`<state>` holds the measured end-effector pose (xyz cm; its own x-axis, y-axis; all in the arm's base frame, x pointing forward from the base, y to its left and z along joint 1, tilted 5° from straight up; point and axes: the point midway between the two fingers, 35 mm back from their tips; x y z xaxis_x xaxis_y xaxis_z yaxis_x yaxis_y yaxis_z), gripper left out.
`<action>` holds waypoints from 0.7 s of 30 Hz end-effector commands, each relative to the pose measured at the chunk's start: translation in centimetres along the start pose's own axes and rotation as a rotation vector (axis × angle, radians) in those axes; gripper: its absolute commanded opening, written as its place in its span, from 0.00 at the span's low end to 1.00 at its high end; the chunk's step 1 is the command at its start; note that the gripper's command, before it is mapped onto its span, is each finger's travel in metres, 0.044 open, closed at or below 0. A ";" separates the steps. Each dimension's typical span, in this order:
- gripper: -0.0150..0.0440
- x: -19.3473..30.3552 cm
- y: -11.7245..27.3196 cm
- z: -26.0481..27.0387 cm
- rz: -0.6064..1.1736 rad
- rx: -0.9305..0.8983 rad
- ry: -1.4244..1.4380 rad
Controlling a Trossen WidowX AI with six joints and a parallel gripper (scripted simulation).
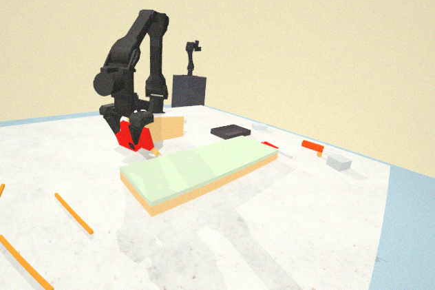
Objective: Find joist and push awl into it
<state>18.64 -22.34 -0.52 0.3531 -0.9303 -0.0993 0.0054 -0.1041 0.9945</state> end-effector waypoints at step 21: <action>0.25 -0.4 0.0 0.0 0.110 -0.015 -0.005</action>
<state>18.50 -21.95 -0.75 0.3514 -0.9361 -0.0156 -0.0125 -0.0214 0.9997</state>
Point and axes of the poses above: the point midway between the two fingers, 35 mm back from their tips, its own y axis back along the fingers, its own z axis across the jaws, x = y × z, and after that the axes turned 6 degrees about y, right-handed
